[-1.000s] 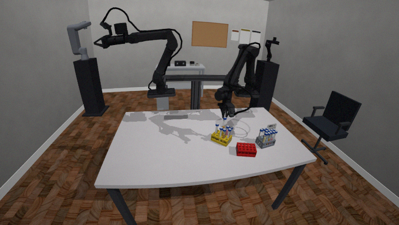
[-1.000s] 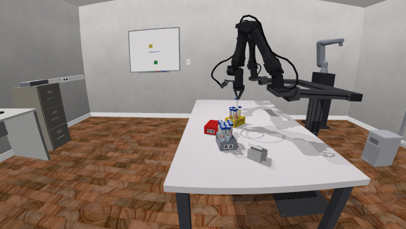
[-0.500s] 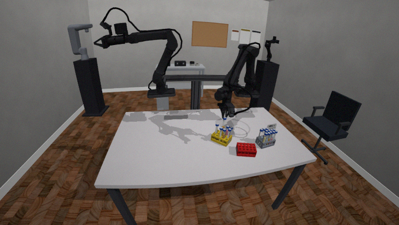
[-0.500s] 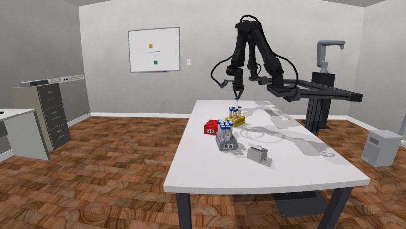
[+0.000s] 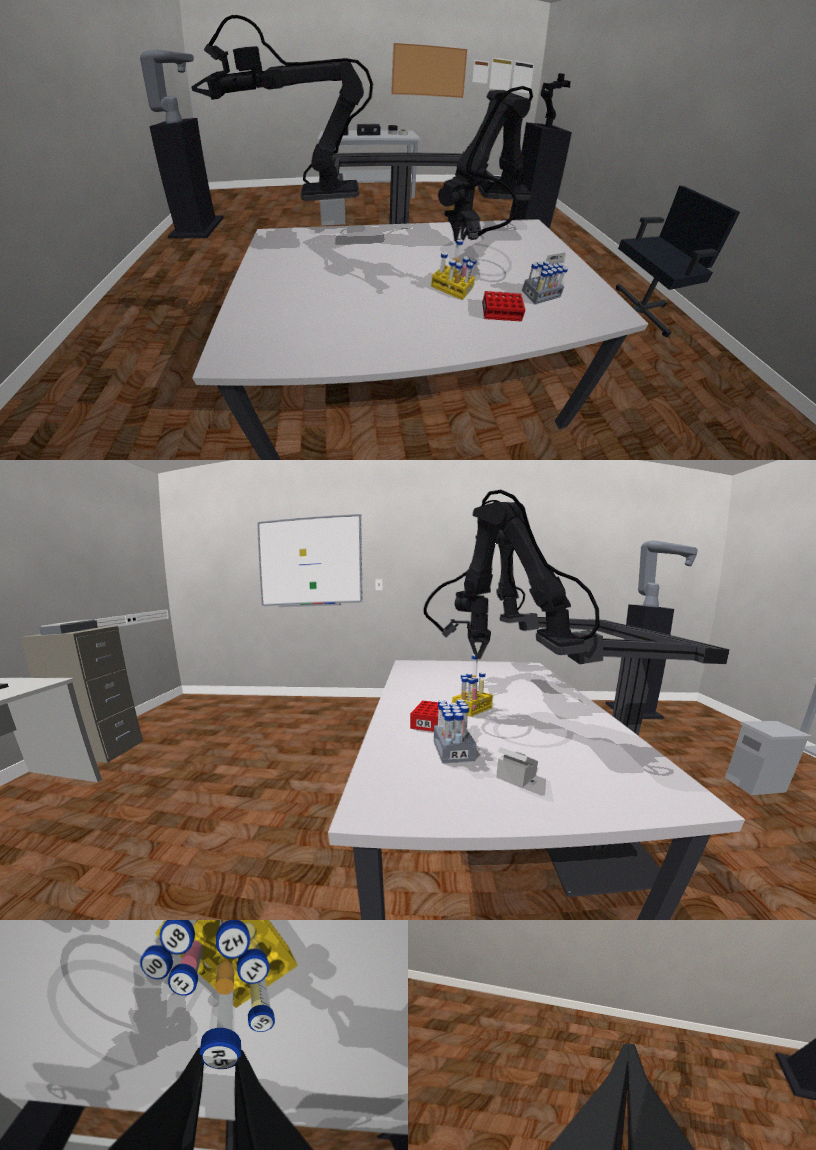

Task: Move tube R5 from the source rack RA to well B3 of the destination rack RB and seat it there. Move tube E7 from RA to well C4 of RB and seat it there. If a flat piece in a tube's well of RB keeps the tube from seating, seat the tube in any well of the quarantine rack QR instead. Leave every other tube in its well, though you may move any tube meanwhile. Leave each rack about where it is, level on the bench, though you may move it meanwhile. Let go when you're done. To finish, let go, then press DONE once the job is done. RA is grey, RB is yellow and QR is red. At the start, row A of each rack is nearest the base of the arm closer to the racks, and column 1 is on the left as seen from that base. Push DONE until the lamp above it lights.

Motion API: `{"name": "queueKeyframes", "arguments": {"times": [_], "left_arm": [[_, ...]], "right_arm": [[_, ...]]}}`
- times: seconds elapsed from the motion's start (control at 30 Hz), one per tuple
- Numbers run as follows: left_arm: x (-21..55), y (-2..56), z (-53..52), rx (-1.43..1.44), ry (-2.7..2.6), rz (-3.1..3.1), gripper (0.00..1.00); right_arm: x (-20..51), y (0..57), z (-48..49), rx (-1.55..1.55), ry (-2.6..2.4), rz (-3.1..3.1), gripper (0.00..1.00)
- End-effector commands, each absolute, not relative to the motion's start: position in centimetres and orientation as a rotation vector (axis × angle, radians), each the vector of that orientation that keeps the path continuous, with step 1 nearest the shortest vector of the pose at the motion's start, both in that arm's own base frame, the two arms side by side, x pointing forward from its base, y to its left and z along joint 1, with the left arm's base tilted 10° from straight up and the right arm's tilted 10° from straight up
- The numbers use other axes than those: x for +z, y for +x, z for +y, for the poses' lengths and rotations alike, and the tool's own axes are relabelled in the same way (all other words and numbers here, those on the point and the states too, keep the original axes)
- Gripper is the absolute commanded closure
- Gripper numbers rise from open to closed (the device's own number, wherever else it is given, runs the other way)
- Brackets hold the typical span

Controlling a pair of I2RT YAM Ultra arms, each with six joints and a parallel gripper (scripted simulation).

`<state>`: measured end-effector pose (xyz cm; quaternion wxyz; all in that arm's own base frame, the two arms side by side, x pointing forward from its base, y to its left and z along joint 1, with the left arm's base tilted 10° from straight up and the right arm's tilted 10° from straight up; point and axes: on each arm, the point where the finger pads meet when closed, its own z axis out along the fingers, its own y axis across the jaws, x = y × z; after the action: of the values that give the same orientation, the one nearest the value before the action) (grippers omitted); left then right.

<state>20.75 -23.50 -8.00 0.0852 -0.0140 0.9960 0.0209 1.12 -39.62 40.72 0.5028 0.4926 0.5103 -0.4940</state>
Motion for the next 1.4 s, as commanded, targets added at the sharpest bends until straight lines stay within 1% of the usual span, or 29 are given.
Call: {"name": "queueKeyframes", "arguments": {"times": [0.0, 0.43, 0.83, 1.03, 1.37], "left_arm": [[-7.7, 21.0, -24.4, 0.063, -0.035, 2.958, 1.0], [-7.8, 21.1, -24.6, 0.04, -0.034, 2.947, 1.0], [-9.0, 20.2, -23.3, 0.087, -0.029, 2.968, 1.0], [-8.5, 20.9, -24.4, 0.046, -0.031, 2.95, 1.0], [-9.4, 20.4, -23.5, 0.079, -0.024, 2.964, 1.0]], "right_arm": [[43.2, 0.3, -38.5, -1.226, 1.174, 1.179, 1.0], [43.2, 0.3, -38.5, -1.226, 1.174, 1.179, 1.0], [43.2, 0.3, -38.5, -1.226, 1.174, 1.179, 1.0], [43.2, 0.3, -38.5, -1.226, 1.174, 1.179, 1.0], [43.2, 0.3, -38.5, -1.226, 1.174, 1.179, 1.0]]}}
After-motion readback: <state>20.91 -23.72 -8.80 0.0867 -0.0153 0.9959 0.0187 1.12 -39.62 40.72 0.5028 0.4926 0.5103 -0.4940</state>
